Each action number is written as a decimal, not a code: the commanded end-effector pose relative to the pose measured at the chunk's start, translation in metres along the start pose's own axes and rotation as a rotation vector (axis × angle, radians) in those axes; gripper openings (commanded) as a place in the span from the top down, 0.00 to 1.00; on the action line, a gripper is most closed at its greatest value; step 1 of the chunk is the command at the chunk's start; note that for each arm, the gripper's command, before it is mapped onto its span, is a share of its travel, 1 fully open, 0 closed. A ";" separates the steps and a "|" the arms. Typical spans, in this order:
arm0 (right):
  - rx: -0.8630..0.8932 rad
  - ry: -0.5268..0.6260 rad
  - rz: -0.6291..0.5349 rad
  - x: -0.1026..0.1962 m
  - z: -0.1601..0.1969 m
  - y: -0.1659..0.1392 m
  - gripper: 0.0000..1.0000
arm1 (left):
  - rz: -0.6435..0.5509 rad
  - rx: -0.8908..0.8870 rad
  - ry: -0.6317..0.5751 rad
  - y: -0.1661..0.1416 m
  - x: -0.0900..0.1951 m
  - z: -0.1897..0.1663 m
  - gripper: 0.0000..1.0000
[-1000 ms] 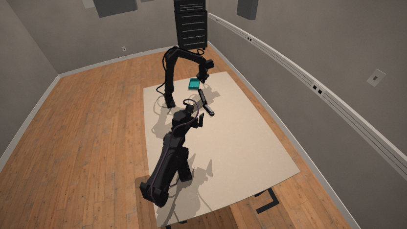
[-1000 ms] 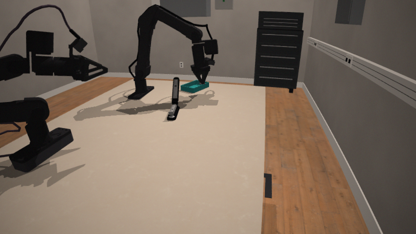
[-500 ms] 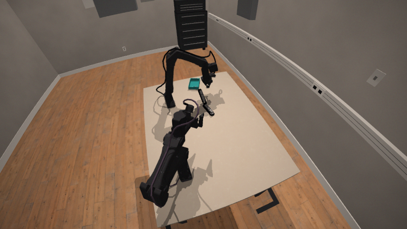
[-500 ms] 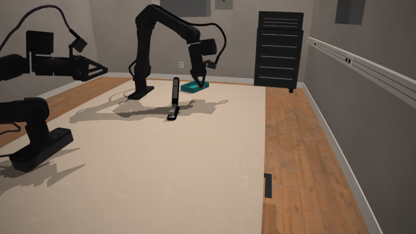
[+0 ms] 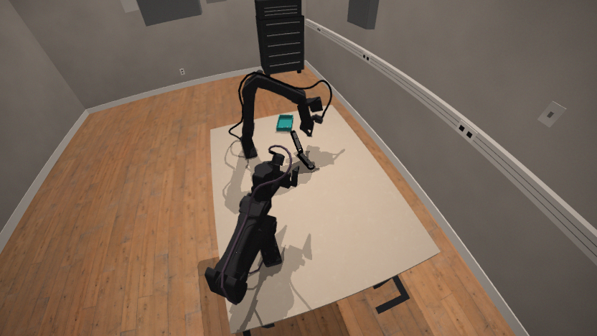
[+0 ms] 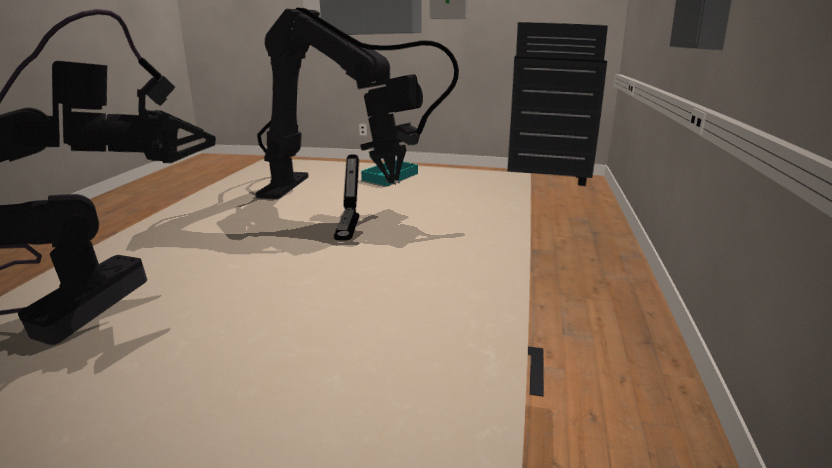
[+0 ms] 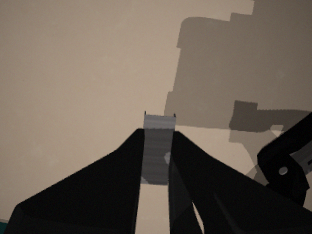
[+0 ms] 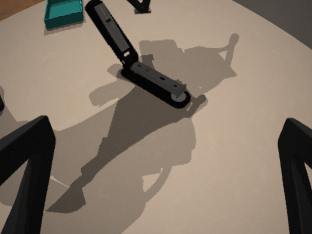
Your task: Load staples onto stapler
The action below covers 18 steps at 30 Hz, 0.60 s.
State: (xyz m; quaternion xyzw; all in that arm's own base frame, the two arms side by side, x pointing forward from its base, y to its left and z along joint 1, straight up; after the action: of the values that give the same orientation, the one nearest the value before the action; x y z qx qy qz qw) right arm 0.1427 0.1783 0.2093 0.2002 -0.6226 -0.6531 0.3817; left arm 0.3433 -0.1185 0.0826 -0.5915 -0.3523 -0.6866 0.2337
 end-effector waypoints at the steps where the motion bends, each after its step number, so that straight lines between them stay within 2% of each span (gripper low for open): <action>1: -0.004 0.002 -0.020 0.003 0.000 0.004 0.00 | -0.138 -0.223 0.000 0.037 0.025 -0.012 0.94; 4: -0.004 0.002 -0.020 0.003 0.000 0.004 0.00 | -0.161 -0.352 -0.014 0.045 0.026 -0.029 0.94; 6: -0.004 0.002 -0.020 0.003 0.000 0.004 0.00 | -0.161 -0.352 -0.014 0.045 0.026 -0.029 0.94; 13: -0.004 0.002 -0.020 0.003 0.000 0.004 0.00 | -0.226 -0.682 -0.045 0.062 0.032 -0.076 0.94; 16: -0.004 0.002 -0.020 0.003 0.000 0.004 0.00 | -0.158 -0.703 -0.152 0.040 0.021 -0.105 0.94; 18: -0.004 0.002 -0.020 0.003 0.000 0.004 0.00 | -0.123 -0.756 -0.175 0.033 0.013 -0.119 0.94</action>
State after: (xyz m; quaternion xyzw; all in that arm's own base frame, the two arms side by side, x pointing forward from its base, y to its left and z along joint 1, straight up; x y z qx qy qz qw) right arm 0.1427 0.1783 0.2093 0.2002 -0.6226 -0.6531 0.3817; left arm 0.3034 -0.2124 0.0919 -0.6540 -0.1578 -0.7392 -0.0306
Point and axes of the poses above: on each arm, the point where the finger pads meet when closed, its own x axis back along the fingers, its own z axis across the jaws, y = z × x, the point moved 1 cm from there along x, back along the fingers, and after that the axes turned 10 degrees about -x, right-handed, at the moved point
